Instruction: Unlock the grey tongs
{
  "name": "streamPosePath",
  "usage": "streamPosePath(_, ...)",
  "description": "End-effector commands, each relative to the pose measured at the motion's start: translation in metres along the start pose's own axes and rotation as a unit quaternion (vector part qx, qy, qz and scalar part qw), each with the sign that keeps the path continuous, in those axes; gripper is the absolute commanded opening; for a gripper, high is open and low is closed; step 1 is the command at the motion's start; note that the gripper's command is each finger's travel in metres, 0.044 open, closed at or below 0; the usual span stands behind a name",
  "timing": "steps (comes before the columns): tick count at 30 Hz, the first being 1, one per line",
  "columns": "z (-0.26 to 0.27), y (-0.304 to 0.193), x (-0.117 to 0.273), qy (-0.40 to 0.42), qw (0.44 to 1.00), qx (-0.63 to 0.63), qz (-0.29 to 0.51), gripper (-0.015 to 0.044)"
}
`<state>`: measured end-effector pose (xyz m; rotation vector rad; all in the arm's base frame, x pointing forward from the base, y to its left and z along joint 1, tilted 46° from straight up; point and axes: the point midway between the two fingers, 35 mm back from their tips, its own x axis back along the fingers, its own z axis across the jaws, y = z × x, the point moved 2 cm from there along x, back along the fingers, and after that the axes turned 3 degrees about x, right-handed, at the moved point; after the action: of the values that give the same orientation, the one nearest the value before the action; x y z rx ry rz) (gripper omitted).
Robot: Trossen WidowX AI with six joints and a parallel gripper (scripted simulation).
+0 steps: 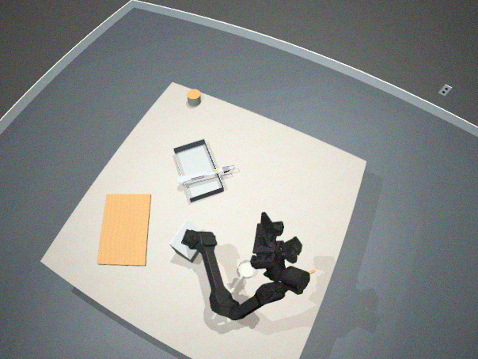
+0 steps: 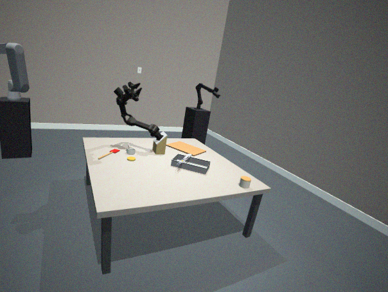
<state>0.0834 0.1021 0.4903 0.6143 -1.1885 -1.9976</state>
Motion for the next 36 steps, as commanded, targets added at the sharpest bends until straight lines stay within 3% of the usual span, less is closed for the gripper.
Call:
streamPosePath(1,-0.055,-0.003,-0.046,-0.077,0.995,-0.053,0.022,0.026)
streamPosePath(10,-0.175,-0.039,-0.117,-0.239,0.959,-0.139,0.066,0.026)
streamPosePath(19,-0.294,-0.104,-0.147,-0.403,0.888,-0.199,0.1,0.026)
streamPosePath(27,-0.387,-0.185,-0.137,-0.541,0.799,-0.223,0.138,0.026)
streamPosePath(36,-0.462,-0.289,-0.085,-0.684,0.673,-0.22,0.177,0.026)
